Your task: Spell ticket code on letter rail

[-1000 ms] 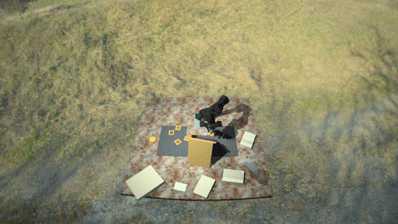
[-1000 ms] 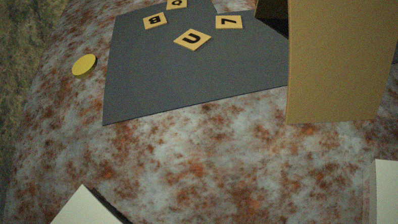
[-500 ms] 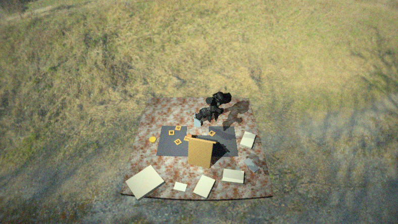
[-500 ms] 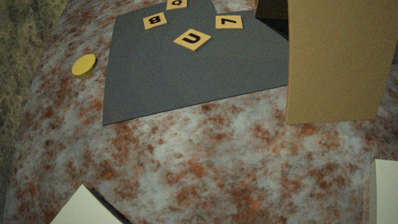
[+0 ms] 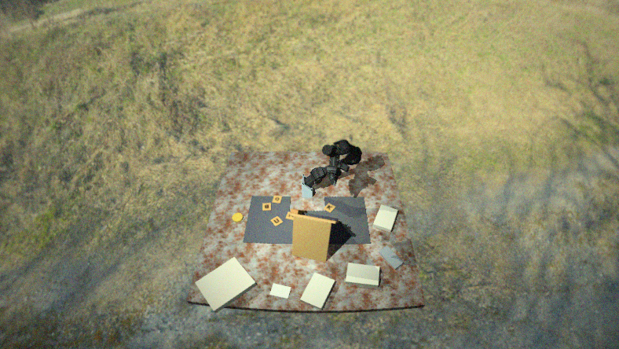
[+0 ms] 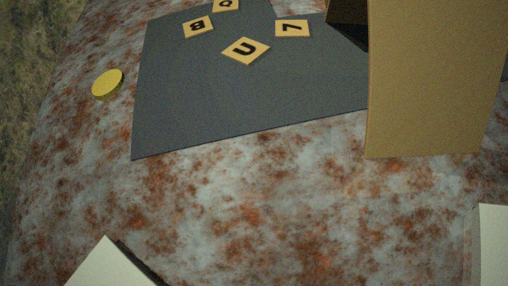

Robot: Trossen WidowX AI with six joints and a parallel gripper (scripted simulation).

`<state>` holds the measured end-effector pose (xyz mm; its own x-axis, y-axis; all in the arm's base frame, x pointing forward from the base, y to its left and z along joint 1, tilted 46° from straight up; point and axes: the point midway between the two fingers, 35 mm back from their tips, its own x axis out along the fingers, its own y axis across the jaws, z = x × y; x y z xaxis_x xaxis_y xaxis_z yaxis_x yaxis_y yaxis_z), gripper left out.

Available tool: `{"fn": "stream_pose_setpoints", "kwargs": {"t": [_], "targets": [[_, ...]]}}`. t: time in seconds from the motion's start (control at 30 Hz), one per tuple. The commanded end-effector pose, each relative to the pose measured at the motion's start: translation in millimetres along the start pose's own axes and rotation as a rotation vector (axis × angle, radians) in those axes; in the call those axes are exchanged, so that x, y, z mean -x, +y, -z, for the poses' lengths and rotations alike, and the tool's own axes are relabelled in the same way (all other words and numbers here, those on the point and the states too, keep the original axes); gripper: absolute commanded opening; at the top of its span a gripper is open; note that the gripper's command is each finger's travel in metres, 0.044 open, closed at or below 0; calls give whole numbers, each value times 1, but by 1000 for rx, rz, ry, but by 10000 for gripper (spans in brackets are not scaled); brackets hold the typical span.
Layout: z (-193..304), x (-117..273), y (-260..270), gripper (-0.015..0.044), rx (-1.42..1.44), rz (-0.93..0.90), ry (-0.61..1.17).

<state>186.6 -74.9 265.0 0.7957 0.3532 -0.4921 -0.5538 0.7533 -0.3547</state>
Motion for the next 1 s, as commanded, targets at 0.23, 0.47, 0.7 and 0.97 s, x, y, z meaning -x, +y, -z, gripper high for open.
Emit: {"fn": "stream_pose_setpoints", "kwargs": {"t": [0.23, 0.47, 0.7, 0.97], "targets": [[30, -11, -23, 340, -370, -50, 44], [99, -43, -55, 340, -1119, -111, 197], [156, -73, -62, 340, -1681, -108, 368], [212, -104, -59, 340, -2184, -37, 555]]}}
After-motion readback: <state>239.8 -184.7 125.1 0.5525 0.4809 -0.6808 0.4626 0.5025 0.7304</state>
